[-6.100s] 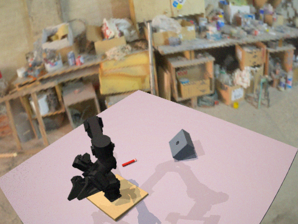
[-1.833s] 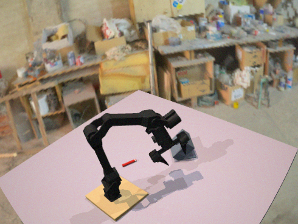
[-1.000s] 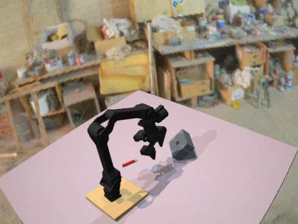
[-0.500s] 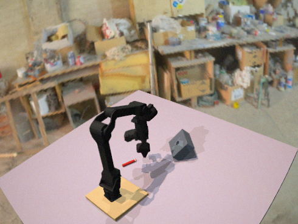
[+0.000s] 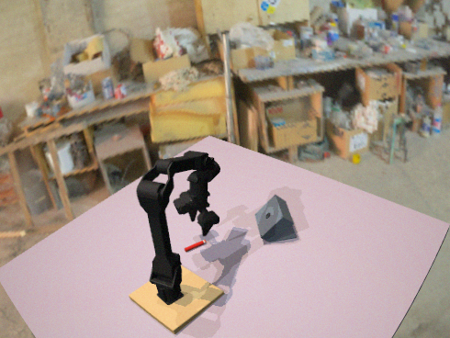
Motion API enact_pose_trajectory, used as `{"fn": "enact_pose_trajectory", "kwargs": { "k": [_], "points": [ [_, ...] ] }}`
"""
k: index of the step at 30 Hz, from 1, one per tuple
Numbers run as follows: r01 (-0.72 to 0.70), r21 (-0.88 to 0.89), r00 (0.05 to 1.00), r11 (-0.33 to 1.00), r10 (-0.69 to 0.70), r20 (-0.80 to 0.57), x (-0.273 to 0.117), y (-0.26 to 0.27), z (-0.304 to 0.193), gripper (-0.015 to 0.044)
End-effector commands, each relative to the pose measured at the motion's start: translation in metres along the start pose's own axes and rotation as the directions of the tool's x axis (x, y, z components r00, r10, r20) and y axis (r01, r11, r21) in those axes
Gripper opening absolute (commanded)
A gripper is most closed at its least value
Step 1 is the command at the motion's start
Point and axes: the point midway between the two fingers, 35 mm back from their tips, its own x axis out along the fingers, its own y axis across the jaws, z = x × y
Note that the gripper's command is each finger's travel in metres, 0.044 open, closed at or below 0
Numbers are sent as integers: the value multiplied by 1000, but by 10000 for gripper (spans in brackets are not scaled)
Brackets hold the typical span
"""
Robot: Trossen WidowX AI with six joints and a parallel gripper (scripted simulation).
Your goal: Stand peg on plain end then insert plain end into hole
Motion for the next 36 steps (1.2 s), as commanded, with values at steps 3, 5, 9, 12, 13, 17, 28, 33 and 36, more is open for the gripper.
{"fn": "enact_pose_trajectory", "kwargs": {
  "k": [3, 5, 9, 12, 13, 17, 28, 33, 36],
  "points": [
    [4, -27, 1000, 1000, -3, 8, 0, -3, 1, 440],
    [4, -27, 1000, 1000, -3, 8, 3, -3, 0, 440],
    [4, -27, 1000, 1000, -3, 8, 9, -4, -1, 440],
    [4, -27, 1000, 1000, -3, 8, 14, -4, -2, 440],
    [4, -27, 1000, 1000, -3, 8, 16, -4, -3, 440],
    [4, -27, 1000, 1000, -3, 8, 22, -5, -4, 440],
    [4, -27, 1000, 1000, -3, 8, 40, -5, -7, 440],
    [4, -27, 1000, 1000, -3, 8, 48, -5, -8, 440],
    [4, -27, 1000, 1000, -3, 8, 53, -5, -9, 440]
  ]
}}
